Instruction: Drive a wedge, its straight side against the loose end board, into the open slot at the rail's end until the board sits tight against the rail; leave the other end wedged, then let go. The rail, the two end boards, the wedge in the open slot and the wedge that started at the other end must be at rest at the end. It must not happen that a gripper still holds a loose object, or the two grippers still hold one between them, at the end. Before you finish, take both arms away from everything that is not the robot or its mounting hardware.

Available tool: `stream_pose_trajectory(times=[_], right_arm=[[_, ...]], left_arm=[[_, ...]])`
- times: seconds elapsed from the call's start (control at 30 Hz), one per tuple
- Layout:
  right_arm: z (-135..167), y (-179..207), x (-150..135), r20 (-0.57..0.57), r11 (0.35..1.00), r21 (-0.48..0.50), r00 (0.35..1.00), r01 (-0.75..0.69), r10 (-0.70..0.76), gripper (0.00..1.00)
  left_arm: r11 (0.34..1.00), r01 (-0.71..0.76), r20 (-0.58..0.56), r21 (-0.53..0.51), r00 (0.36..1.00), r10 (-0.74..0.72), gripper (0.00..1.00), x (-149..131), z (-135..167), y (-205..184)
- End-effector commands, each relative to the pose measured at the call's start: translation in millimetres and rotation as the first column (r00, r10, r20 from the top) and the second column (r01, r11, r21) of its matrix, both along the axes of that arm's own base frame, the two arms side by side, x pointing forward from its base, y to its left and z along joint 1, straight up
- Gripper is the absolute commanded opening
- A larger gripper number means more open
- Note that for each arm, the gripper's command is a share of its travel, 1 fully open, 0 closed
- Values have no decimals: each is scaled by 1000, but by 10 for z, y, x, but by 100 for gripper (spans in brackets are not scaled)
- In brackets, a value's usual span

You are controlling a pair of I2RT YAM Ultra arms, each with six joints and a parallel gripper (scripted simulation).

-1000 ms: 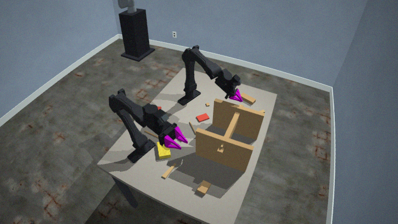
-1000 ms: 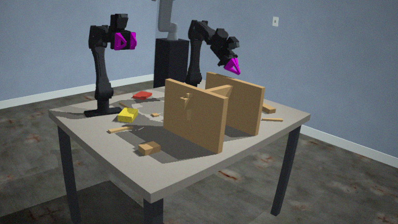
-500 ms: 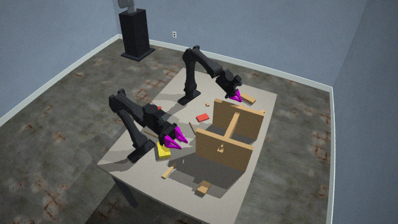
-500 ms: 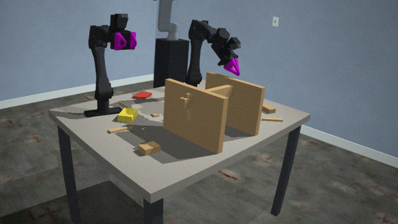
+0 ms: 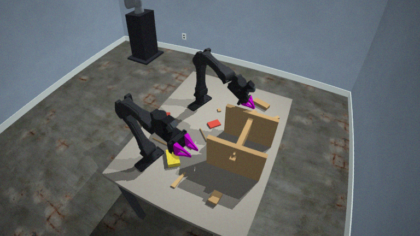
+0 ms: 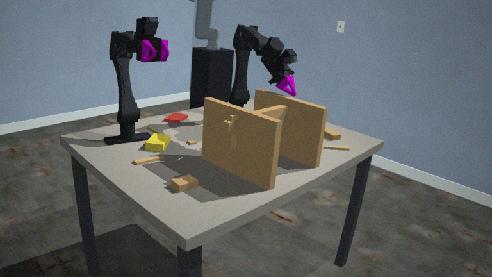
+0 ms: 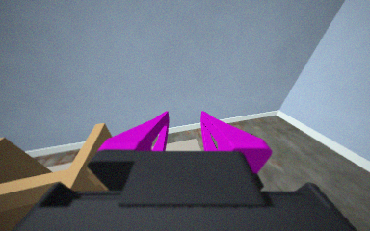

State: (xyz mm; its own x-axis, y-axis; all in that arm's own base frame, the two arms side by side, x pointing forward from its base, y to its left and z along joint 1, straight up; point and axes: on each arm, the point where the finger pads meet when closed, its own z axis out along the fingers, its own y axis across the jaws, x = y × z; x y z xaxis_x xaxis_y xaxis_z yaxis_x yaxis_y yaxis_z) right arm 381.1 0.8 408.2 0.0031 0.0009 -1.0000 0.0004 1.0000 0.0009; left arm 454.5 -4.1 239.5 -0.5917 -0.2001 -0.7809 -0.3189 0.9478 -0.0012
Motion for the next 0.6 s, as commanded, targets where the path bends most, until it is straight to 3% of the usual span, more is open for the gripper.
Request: stream_pose_trajectory(times=[0.0, 0.23, 0.3, 0.57], right_arm=[[162, 32, -21, 27, 1000, -4, 1000, -4, 5, 41], [162, 32, -21, 27, 1000, -4, 1000, -4, 5, 41], [162, 32, -21, 27, 1000, -4, 1000, -4, 5, 41], [162, 32, -21, 27, 1000, -4, 1000, -4, 5, 41]], left_arm=[[1000, -9, 50, 6, 999, 8, 0, -31, 165, 49], [1000, -9, 64, 3, 998, 9, 0, -12, 196, 47], [1000, -9, 25, 10, 1000, 9, 0, -23, 30, 50], [1000, -9, 30, 10, 1000, 9, 0, -25, -13, 52]])
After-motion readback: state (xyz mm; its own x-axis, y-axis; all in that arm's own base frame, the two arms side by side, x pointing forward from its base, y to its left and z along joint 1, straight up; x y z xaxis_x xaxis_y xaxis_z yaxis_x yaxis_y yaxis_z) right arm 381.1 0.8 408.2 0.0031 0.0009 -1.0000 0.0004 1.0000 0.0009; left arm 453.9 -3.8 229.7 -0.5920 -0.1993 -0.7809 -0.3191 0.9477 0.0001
